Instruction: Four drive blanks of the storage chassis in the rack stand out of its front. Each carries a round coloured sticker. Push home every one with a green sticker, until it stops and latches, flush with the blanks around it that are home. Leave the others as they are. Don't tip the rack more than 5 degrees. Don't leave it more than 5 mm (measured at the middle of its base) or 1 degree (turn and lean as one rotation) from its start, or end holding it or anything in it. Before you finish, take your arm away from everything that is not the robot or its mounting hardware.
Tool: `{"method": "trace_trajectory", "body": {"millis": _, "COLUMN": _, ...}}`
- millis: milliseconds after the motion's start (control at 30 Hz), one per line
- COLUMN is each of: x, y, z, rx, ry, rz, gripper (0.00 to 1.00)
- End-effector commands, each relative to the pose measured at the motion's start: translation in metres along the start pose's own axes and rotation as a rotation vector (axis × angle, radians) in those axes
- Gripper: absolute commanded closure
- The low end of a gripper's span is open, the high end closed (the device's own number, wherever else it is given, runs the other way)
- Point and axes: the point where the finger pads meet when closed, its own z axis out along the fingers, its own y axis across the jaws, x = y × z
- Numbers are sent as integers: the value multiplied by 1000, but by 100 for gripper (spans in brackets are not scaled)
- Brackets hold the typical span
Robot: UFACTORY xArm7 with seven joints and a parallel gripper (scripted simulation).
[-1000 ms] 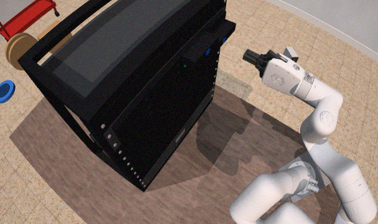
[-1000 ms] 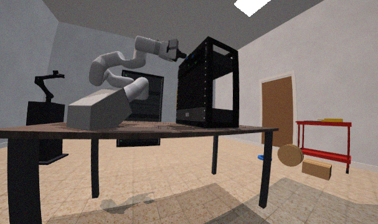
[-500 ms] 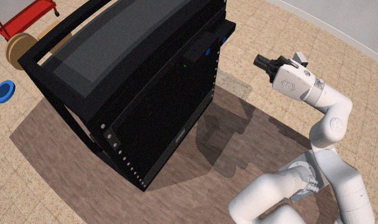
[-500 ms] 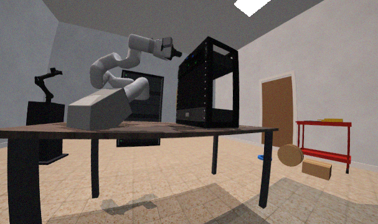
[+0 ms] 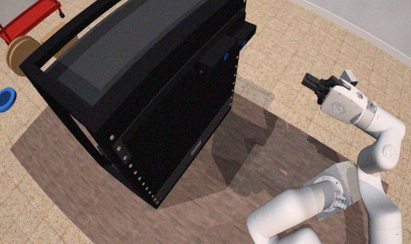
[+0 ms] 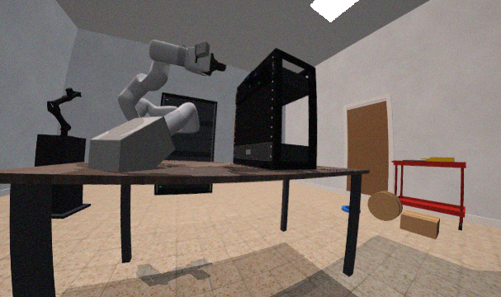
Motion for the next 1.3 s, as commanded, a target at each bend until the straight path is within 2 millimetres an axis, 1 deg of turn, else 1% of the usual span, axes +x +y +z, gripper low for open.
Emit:
{"method": "trace_trajectory", "body": {"millis": 0, "x": -1, "y": 0, "z": -25, "rx": -2, "ry": -2, "rz": -3, "gripper": 100}}
{"method": "trace_trajectory", "body": {"millis": 67, "x": -1, "y": 0, "z": -25, "rx": -2, "ry": -2, "rz": -3, "gripper": 100}}
{"method": "trace_trajectory", "body": {"millis": 200, "x": -1, "y": 0, "z": -38, "rx": -2, "ry": -2, "rz": -3, "gripper": 100}}
{"method": "trace_trajectory", "body": {"millis": 367, "x": -1, "y": 0, "z": -45, "rx": -2, "ry": -2, "rz": -3, "gripper": 100}}
{"method": "trace_trajectory", "body": {"millis": 1267, "x": -2, "y": 0, "z": -45, "rx": -2, "ry": -2, "rz": -3, "gripper": 100}}
